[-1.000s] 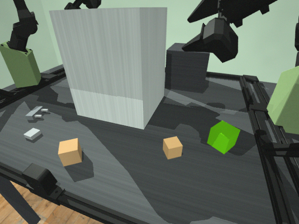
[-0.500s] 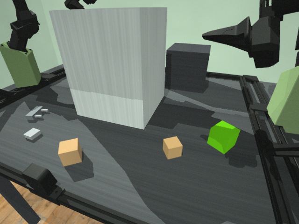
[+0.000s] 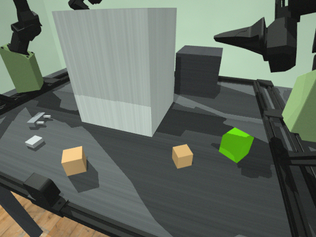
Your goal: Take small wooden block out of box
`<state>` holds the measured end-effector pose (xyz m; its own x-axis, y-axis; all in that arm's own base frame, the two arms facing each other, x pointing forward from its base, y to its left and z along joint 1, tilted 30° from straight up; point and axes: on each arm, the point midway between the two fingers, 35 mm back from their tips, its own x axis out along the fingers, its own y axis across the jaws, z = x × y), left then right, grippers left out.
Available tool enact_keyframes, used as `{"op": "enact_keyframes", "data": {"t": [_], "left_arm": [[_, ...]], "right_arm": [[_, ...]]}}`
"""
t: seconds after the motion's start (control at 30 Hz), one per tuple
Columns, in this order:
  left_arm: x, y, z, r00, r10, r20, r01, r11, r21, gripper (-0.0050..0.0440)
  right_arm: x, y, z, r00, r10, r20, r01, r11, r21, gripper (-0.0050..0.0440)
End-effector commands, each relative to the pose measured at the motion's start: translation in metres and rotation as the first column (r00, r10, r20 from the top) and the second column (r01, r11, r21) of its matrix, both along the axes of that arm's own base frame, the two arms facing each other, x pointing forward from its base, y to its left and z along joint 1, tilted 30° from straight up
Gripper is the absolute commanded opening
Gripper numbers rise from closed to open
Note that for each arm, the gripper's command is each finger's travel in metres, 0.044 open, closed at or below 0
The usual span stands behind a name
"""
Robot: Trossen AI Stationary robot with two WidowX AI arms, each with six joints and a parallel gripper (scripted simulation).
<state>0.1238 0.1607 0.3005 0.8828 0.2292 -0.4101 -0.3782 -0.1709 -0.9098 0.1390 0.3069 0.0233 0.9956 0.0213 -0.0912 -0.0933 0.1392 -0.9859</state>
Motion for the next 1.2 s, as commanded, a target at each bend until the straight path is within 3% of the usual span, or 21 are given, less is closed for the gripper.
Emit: {"op": "enact_keyframes", "data": {"t": [0.0, 0.77, 0.9, 0.97, 1.03, 1.17], "left_arm": [[0.000, 0.000, 0.001, 1.000, -0.003, 0.002, 0.003, 1.000, 0.003, 0.0400], [0.000, 0.000, 0.001, 1.000, -0.003, 0.002, 0.003, 1.000, 0.003, 0.0400], [0.004, 0.005, 0.004, 0.999, -0.032, 0.004, 0.031, 0.998, 0.059, 0.0400], [0.010, 0.002, 0.007, 0.996, -0.084, -0.020, 0.086, 0.988, 0.128, 0.0400], [0.010, 0.002, 0.007, 0.996, -0.084, -0.020, 0.086, 0.988, 0.128, 0.0400], [0.023, 0.001, -0.011, 0.977, -0.169, -0.134, 0.195, 0.957, 0.216, 0.0400]], "right_arm": [[0.000, 0.000, 0.000, 1.000, 0.002, 0.004, -0.002, 1.000, -0.002, 0.0400], [0.000, 0.000, 0.000, 1.000, 0.002, 0.004, -0.002, 1.000, -0.002, 0.0400], [-0.003, -0.002, -0.014, 0.999, 0.006, -0.036, -0.008, 0.999, -0.039, 0.0400], [0.019, -0.010, -0.010, 0.997, -0.065, -0.053, 0.063, 0.998, -0.026, 0.0400], [0.019, -0.010, -0.010, 0.997, -0.065, -0.053, 0.063, 0.998, -0.026, 0.0400], [0.042, -0.025, -0.016, 0.968, -0.157, -0.194, 0.144, 0.986, -0.079, 0.0400]]}}
